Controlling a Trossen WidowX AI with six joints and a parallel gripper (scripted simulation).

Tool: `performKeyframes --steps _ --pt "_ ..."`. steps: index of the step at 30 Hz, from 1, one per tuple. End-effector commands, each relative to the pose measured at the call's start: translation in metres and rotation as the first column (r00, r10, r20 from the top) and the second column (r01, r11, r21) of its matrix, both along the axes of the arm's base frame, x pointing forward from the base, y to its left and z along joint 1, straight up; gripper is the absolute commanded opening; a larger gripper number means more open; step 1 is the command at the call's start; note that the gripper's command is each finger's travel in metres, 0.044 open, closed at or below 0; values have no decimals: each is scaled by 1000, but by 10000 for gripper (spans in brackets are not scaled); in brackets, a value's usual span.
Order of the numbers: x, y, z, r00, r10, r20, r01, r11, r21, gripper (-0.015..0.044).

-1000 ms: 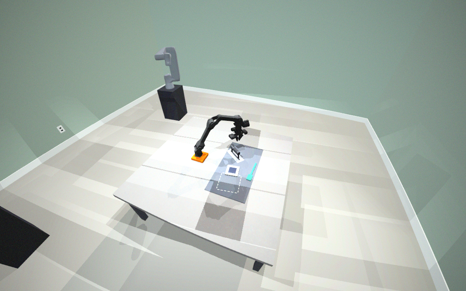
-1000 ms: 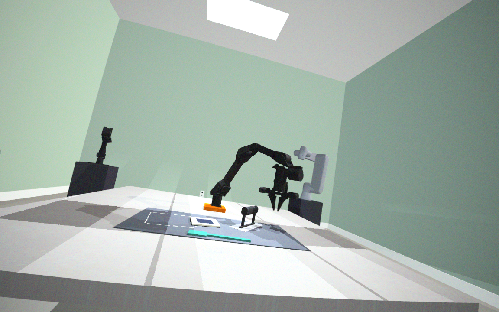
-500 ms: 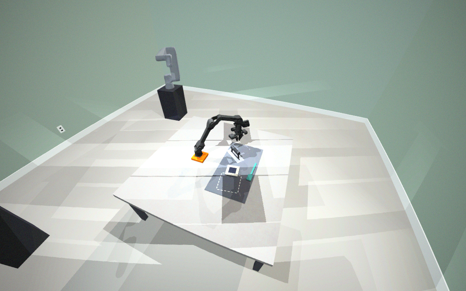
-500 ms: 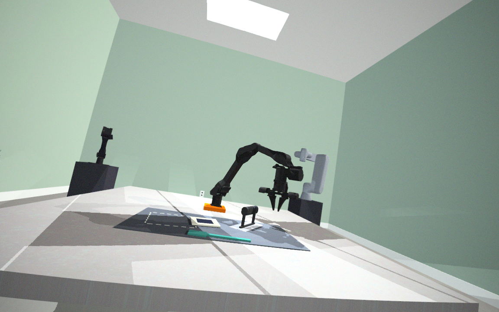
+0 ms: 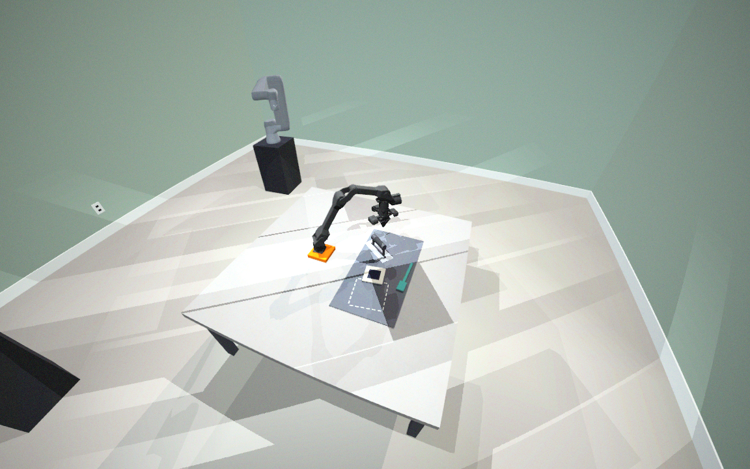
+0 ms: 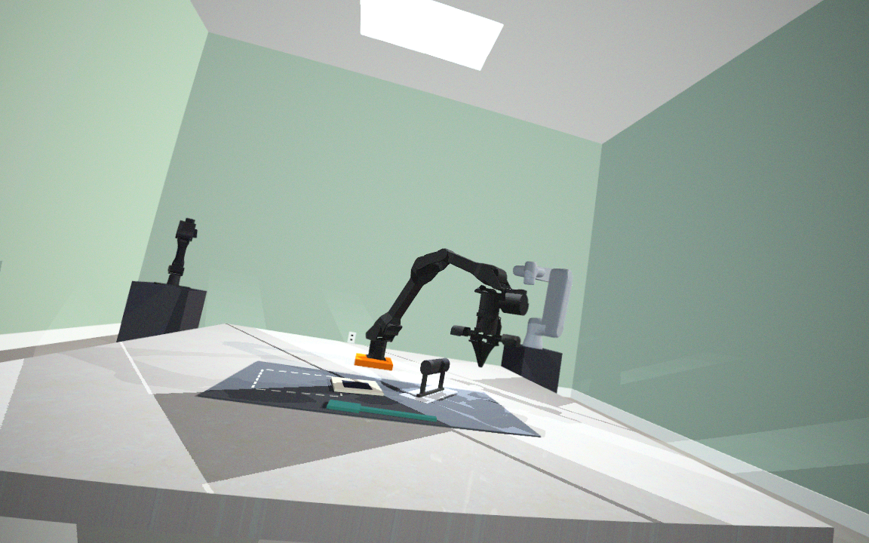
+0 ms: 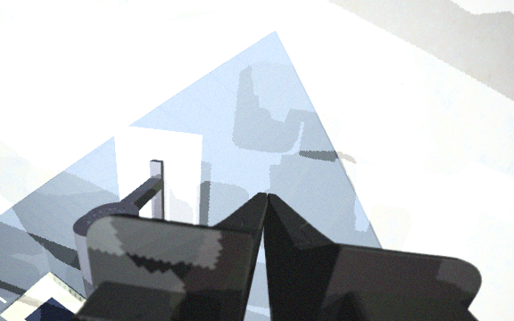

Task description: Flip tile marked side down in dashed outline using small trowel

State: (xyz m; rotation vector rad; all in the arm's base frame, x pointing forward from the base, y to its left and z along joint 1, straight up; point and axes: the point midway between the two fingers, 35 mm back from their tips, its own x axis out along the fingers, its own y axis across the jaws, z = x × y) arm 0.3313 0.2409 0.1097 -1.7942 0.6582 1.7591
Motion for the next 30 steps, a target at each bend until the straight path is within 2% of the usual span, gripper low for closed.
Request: performKeyframes --steps 1,4,10,15,22,30 --pt "0 0 0 1000 0 0 0 1000 0 0" --pt "0 0 0 1000 0 0 0 1000 0 0" --pt "0 0 0 1000 -6 0 6 1000 0 153" --pt "2 -7 1 988 -156 -4 156 988 3 270" --pt "4 -17 4 921 -390 -12 390 921 8 270" --pt "6 -29 6 778 -628 -20 628 778 10 270"
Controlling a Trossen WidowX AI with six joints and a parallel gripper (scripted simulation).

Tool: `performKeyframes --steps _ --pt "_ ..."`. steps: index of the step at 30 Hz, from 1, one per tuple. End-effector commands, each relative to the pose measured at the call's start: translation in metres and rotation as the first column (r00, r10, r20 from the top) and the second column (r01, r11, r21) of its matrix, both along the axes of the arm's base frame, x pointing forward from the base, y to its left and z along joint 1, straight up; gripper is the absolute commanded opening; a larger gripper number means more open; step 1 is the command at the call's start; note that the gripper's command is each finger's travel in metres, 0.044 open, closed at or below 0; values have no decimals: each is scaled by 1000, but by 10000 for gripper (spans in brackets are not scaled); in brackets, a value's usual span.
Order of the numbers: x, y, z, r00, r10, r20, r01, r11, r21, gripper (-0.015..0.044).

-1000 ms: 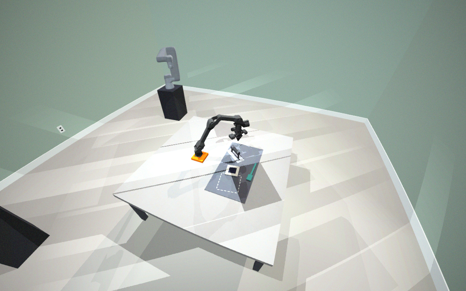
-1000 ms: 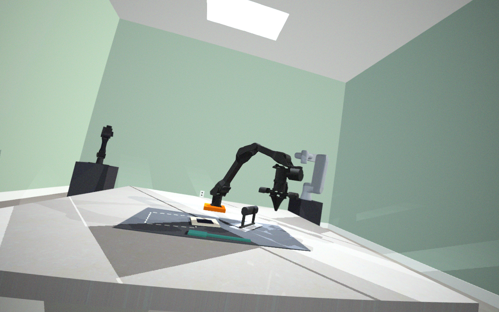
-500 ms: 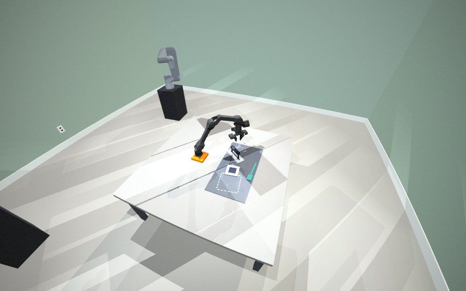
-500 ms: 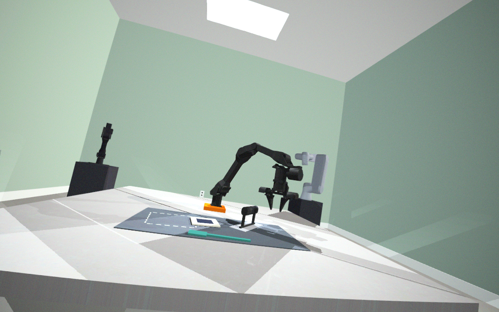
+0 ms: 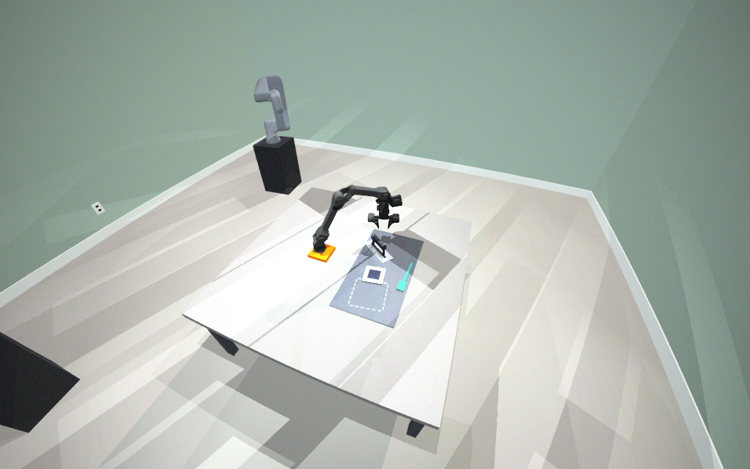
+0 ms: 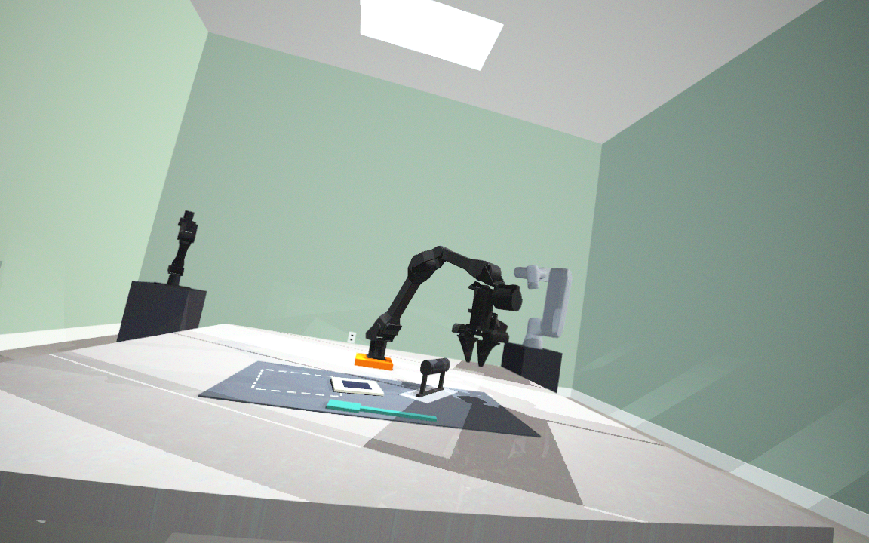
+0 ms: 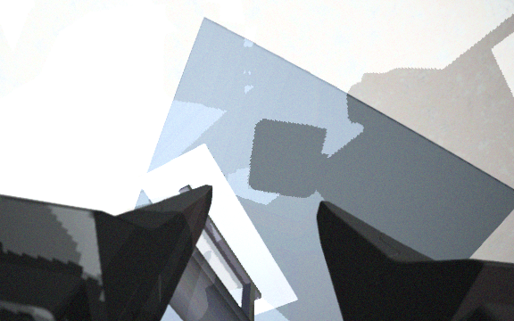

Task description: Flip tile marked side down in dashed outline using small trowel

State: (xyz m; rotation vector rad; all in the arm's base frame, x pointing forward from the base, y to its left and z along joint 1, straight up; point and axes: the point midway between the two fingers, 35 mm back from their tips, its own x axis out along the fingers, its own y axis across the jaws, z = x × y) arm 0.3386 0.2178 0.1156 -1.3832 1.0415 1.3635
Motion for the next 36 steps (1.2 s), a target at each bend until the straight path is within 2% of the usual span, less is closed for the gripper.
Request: performKeyframes --steps 1,9,17,27,36 --pt "-1 -7 1 992 -124 -8 124 992 -2 270" --pt "0 -19 3 921 -389 -14 389 921 3 270" --pt "1 -31 5 781 -624 -23 624 781 7 270" --pt "2 -45 8 525 -850 -34 851 525 8 270" --pt "2 -57 10 241 -969 -43 970 241 6 270"
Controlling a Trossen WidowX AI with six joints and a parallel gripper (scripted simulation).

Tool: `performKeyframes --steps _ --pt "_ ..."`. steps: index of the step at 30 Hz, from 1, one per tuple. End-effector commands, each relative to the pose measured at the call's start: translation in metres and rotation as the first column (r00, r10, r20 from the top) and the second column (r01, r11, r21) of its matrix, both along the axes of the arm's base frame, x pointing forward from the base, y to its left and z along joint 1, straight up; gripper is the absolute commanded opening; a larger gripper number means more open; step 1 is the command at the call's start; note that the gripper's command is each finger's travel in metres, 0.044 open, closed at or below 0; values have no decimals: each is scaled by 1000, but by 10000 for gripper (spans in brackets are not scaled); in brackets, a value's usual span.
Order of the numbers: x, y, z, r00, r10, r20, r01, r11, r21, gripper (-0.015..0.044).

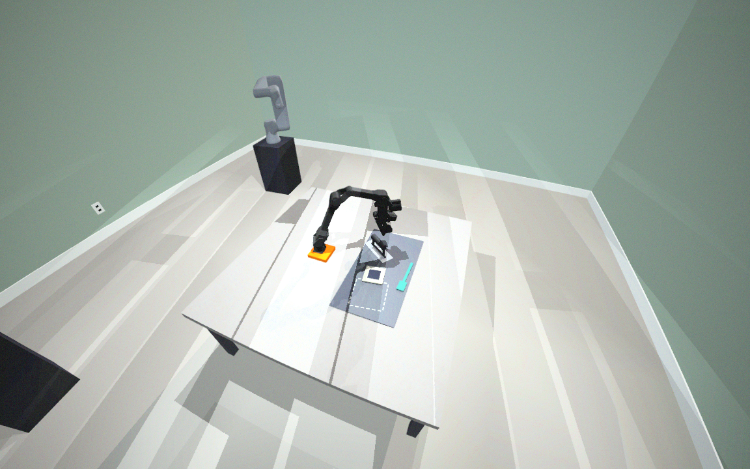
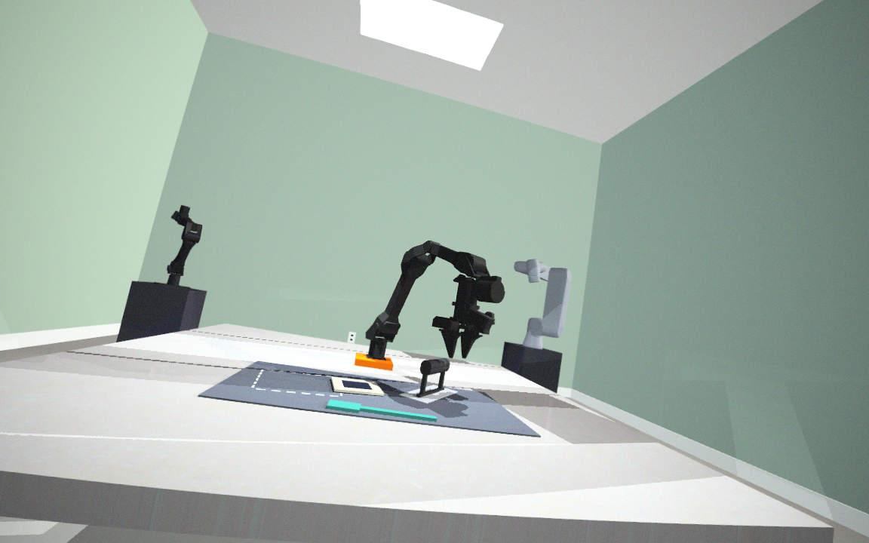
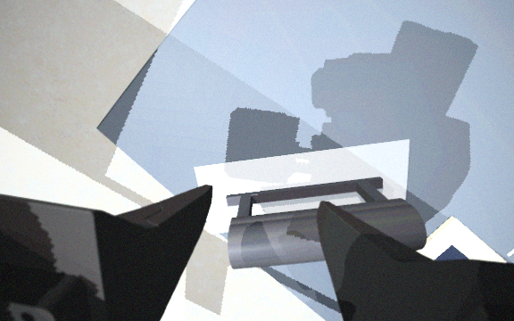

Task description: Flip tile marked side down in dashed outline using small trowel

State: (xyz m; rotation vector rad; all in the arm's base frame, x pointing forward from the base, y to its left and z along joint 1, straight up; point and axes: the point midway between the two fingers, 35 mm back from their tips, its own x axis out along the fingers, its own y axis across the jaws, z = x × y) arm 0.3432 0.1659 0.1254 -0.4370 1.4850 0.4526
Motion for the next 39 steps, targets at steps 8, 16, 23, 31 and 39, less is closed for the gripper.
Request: performKeyframes --steps 8,16,23,31,39 --pt "-3 -16 2 935 -355 -13 355 935 3 270" --pt "-3 -27 4 803 -595 -20 596 803 6 270" --pt "-4 -37 5 638 -769 -26 770 638 8 270" --pt "-5 -47 7 405 -914 -33 914 405 8 270" --pt "-6 -52 7 294 -955 -36 956 294 8 270"
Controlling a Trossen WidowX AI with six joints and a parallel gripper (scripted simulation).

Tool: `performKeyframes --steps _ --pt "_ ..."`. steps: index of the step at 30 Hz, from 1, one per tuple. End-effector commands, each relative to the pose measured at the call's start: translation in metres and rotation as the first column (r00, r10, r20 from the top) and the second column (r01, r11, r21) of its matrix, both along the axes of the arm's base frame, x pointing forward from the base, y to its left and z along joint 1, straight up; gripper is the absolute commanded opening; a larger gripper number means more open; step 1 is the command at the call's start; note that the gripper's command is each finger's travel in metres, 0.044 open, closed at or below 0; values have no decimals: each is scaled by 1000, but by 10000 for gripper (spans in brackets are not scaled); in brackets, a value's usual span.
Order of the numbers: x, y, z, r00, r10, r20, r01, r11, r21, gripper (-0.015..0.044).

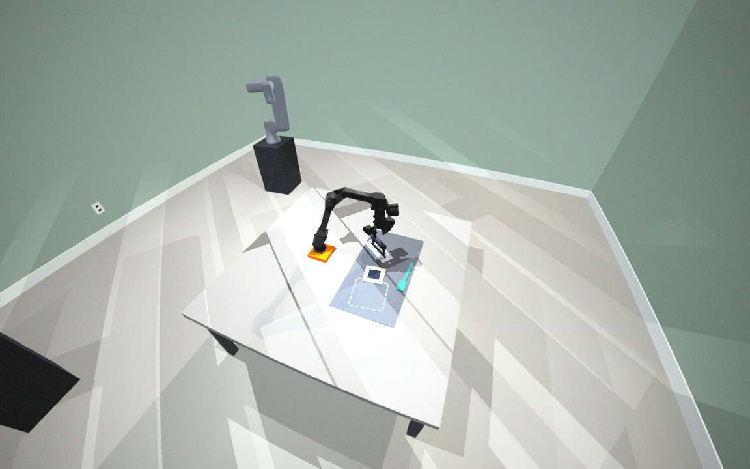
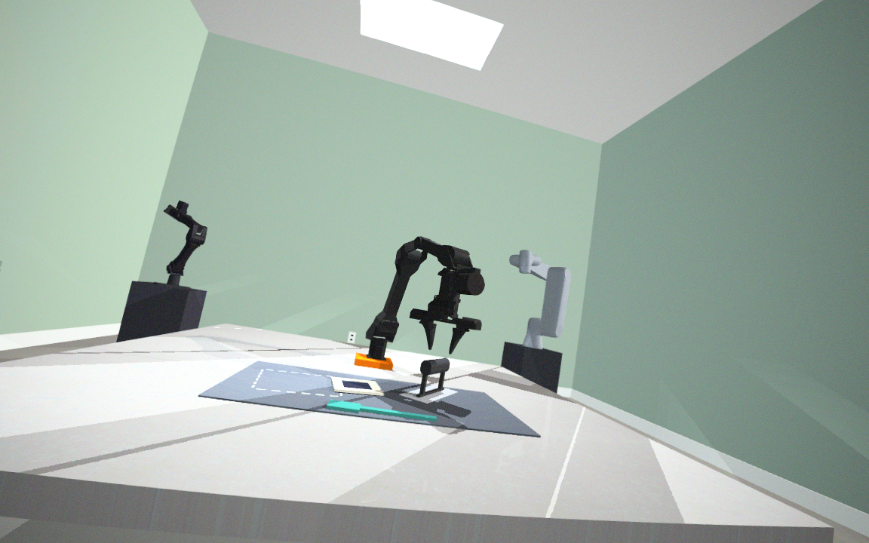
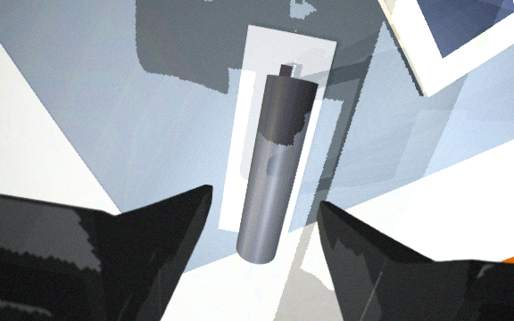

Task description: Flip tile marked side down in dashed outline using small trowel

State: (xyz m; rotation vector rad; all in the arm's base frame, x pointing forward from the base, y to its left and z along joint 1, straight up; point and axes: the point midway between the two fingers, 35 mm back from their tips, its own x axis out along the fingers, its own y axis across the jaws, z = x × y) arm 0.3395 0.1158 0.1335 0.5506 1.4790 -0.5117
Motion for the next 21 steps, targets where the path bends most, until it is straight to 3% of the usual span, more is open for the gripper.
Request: performKeyframes --steps 1,21 --pt "-2 -2 -1 1000 -21 -6 21 1000 -4 270" --pt "-1 -2 -32 999 -34 -6 34 999 -4 270"
